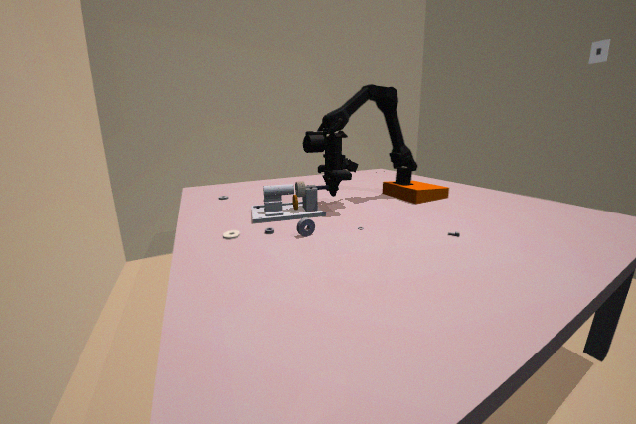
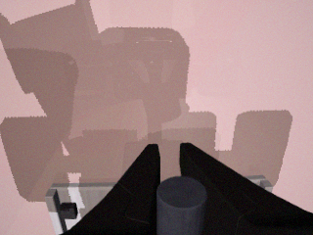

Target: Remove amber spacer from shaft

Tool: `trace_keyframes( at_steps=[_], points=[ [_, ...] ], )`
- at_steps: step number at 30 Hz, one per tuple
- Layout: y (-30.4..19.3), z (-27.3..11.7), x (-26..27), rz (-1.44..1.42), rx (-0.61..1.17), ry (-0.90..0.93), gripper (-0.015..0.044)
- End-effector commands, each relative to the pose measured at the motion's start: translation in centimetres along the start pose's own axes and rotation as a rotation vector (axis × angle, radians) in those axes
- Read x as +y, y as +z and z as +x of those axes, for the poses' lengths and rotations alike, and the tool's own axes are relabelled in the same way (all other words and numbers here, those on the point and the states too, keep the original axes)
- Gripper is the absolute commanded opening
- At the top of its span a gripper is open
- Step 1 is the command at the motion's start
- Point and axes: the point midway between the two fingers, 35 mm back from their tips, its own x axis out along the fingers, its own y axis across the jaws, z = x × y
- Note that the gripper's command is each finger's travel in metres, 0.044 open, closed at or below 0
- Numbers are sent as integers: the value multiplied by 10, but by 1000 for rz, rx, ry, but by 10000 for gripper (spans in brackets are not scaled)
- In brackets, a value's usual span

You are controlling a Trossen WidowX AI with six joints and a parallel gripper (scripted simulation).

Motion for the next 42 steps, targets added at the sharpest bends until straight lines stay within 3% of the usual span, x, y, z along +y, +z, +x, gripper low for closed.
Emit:
trace_keyframes(
  at_steps=[1, 42],
  points=[
    [2, 0, 0, 3, -3, -2, 0],
    [-7, 0, 0, 3, -2, -2, 0]
  ],
)
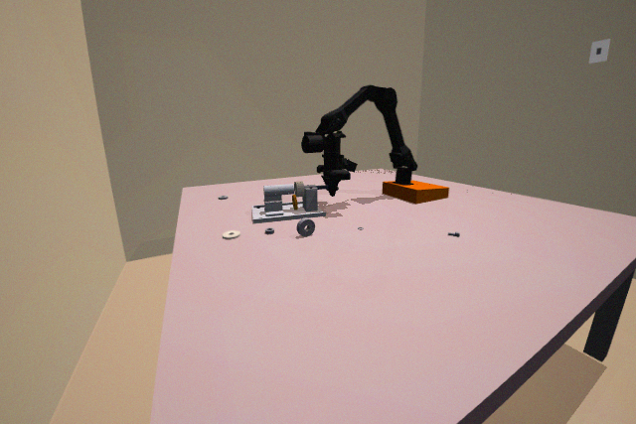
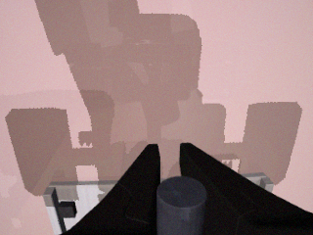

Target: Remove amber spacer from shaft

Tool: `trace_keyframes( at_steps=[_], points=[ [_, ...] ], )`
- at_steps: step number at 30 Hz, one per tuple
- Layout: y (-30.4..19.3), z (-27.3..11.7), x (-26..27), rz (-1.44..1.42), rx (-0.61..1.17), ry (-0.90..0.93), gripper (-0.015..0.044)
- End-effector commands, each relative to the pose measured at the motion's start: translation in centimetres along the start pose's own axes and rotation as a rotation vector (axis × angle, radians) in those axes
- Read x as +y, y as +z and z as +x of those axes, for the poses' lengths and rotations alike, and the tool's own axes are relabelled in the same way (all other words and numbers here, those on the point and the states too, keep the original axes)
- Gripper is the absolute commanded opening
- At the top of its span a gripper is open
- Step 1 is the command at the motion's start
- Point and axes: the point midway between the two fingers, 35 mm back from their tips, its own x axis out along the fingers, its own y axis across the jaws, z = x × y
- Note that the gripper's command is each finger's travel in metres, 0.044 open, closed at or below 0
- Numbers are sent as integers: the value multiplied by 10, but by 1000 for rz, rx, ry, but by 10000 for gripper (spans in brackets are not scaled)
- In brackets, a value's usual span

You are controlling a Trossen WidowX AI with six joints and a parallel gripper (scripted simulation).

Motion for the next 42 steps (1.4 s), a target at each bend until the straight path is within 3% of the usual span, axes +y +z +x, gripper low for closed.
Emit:
trace_keyframes(
  at_steps=[1, 42],
  points=[
    [-4, -1, 0, 0, 7, 2, 0],
    [-18, -1, 0, 0, 9, 2, 0]
  ],
)
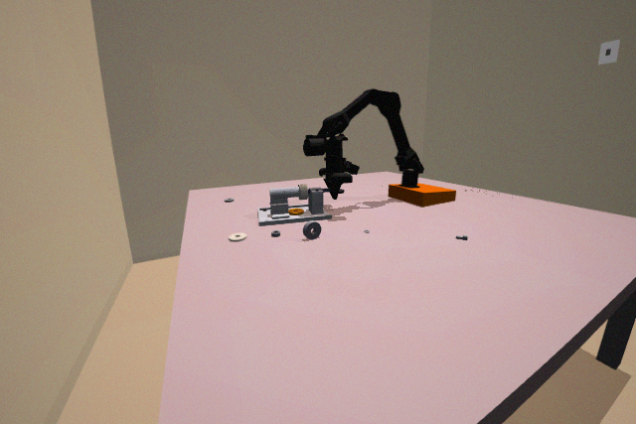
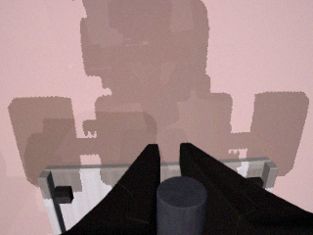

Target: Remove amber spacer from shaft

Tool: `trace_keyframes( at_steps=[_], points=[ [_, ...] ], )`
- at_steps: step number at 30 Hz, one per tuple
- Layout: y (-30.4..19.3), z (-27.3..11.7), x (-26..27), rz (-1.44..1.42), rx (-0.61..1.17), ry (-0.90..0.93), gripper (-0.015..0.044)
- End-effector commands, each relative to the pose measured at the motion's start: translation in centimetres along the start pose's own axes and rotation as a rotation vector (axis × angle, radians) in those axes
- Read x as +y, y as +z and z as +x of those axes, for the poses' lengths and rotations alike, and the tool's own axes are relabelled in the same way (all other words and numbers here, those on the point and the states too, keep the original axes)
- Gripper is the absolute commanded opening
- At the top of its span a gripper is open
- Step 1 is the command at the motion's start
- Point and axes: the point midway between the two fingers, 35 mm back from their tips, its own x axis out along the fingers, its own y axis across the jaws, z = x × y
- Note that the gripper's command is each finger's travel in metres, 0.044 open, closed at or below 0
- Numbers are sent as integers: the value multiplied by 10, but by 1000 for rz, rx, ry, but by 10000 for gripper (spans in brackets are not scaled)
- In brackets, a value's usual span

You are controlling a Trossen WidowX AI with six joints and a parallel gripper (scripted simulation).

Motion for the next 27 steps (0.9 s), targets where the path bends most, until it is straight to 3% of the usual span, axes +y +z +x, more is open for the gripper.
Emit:
trace_keyframes(
  at_steps=[1, 27],
  points=[
    [-5, -1, 0, 0, 12, 3, 0],
    [-14, -1, 0, 0, 12, 3, 0]
  ],
)
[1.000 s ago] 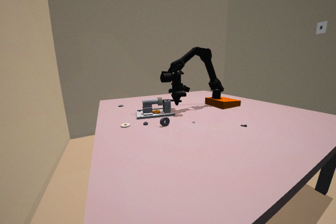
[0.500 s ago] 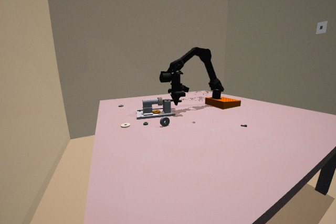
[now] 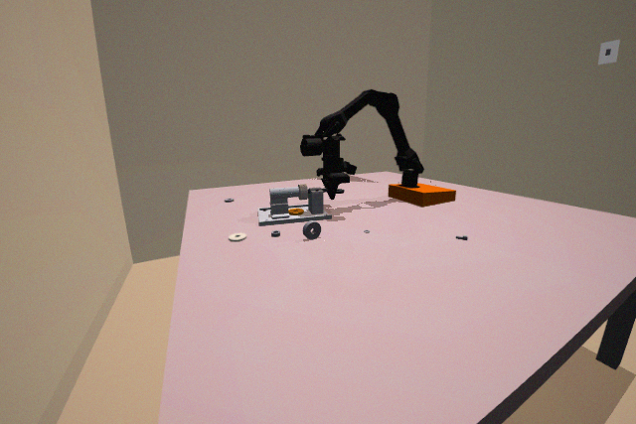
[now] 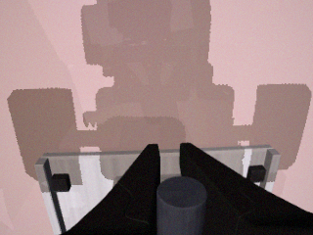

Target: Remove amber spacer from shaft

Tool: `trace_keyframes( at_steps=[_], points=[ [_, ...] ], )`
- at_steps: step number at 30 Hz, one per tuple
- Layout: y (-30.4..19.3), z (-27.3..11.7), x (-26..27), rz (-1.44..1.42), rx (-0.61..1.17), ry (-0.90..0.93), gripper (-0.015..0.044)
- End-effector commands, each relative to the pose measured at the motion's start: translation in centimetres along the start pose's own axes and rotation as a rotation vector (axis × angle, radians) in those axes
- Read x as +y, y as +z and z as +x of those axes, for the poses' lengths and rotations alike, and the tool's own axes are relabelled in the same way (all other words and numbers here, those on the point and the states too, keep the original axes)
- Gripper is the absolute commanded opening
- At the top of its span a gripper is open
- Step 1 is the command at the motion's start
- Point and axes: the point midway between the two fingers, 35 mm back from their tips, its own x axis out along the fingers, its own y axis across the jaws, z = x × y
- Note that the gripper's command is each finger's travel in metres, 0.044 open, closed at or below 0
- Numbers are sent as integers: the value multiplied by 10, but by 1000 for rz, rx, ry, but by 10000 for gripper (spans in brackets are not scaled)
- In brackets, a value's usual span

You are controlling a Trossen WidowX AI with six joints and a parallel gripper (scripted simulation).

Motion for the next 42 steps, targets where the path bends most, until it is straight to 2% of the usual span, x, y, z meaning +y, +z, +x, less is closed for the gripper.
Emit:
trace_keyframes(
  at_steps=[1, 42],
  points=[
    [-5, -1, 0, -1, 11, 3, 0],
    [-15, -1, 0, -1, 12, 3, 0]
  ],
)
